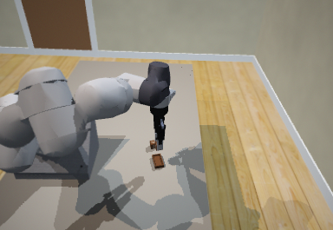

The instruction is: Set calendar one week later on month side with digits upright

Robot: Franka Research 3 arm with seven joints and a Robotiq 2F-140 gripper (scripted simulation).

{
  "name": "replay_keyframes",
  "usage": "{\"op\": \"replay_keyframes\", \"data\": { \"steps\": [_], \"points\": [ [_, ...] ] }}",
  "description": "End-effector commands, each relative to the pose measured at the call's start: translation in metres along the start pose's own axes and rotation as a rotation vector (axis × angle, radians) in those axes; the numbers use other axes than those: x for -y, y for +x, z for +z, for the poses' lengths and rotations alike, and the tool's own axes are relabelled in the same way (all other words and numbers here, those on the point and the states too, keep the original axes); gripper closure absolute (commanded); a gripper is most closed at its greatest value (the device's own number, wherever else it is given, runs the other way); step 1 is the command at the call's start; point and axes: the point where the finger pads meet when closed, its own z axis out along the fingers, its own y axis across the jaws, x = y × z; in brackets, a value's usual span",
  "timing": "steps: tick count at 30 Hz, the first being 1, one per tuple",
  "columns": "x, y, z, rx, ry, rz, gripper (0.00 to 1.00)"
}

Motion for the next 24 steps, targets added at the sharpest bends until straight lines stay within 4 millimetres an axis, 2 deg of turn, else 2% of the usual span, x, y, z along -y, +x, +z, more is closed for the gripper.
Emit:
{"op": "replay_keyframes", "data": {
  "steps": [1, 10, 24],
  "points": [
    [0.000, 0.000, 0.001, 0.003, -0.002, 0.032, 0.83],
    [0.000, 0.000, 0.012, 0.003, -0.002, 0.032, 0.83],
    [0.000, 0.000, 0.054, 0.003, -0.002, 0.032, 0.83]
  ]
}}
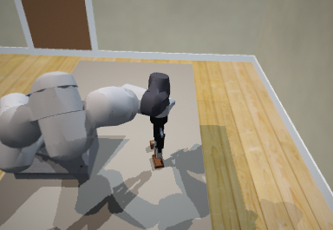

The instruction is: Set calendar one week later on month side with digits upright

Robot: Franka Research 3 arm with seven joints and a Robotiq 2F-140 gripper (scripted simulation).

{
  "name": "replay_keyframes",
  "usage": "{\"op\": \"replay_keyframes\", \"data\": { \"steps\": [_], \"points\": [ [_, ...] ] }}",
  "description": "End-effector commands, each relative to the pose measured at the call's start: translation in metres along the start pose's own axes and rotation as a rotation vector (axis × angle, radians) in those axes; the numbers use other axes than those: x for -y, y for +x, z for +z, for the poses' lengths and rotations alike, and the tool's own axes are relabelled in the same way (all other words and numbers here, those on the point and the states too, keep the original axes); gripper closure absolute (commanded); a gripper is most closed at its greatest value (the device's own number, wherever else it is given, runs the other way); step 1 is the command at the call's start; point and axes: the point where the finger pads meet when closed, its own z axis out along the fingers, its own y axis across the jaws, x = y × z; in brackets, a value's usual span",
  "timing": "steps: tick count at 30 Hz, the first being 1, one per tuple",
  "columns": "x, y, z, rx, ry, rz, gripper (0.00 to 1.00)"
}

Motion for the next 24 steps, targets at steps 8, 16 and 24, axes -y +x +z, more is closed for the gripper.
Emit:
{"op": "replay_keyframes", "data": {
  "steps": [8, 16, 24],
  "points": [
    [0.0020, 0.0033, 0.0155, -0.011, 0.006, 0.018, 0.83],
    [0.0020, 0.0033, 0.0168, -0.011, 0.006, 0.018, 0.83],
    [0.0020, 0.0033, 0.0168, -0.011, 0.006, 0.018, 0.83]
  ]
}}
